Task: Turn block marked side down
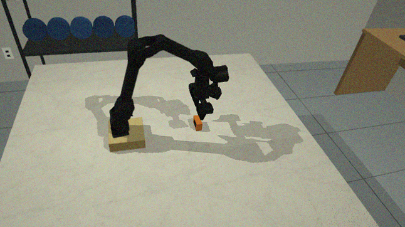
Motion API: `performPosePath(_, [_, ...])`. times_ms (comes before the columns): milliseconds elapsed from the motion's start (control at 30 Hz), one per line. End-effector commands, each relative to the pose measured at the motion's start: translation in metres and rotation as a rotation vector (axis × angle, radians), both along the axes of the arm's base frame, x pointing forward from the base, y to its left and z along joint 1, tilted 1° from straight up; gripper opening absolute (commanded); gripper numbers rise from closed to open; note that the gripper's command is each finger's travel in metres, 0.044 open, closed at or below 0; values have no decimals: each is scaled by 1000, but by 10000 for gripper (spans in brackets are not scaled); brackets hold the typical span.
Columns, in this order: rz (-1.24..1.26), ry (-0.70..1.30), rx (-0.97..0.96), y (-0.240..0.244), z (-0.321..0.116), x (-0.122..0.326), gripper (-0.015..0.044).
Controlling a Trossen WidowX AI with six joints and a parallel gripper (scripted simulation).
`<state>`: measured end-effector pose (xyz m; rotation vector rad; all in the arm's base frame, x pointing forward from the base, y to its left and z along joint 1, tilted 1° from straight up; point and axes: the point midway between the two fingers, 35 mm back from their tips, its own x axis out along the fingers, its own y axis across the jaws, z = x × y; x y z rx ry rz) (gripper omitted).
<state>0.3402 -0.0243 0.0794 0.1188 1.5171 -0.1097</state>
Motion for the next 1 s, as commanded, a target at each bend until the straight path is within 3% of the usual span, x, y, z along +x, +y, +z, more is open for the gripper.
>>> performPosePath(0, [5,9,6,1,-9,-1,440])
performPosePath(967, [5,9,6,1,-57,0,440])
